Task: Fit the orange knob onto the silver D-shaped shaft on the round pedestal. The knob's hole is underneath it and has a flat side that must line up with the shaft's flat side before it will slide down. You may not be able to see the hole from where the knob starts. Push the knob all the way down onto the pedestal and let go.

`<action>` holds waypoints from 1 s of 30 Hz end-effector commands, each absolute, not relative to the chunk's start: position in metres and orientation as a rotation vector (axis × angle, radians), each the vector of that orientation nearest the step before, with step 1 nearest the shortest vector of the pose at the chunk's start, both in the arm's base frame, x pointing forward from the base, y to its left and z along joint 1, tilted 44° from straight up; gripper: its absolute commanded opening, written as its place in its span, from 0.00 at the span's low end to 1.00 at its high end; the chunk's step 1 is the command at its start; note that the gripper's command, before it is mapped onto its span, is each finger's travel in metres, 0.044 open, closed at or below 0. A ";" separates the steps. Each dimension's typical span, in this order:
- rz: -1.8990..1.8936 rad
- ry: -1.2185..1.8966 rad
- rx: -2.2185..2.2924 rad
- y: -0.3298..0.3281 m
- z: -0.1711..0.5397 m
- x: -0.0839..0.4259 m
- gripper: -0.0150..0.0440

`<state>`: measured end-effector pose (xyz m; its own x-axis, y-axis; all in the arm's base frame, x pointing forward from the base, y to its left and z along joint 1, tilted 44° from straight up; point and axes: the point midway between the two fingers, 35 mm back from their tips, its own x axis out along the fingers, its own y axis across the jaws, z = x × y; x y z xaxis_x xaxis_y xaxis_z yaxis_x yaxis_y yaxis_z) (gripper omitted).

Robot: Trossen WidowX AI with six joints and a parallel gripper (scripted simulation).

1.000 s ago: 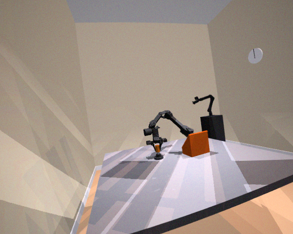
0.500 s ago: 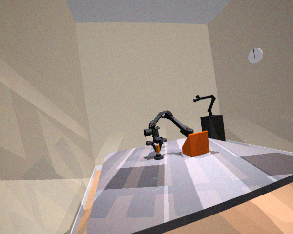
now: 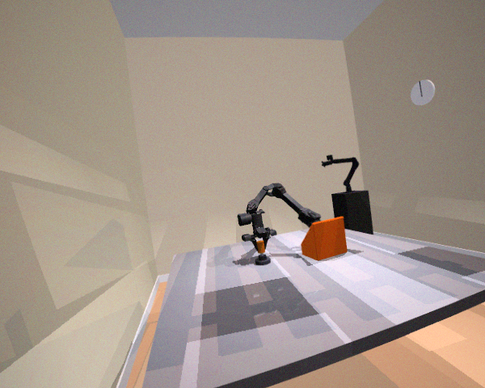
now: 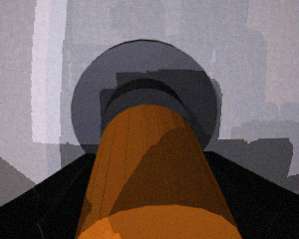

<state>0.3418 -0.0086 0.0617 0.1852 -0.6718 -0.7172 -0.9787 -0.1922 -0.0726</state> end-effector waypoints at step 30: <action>0.947 1.517 -2.088 -0.009 0.062 0.342 0.25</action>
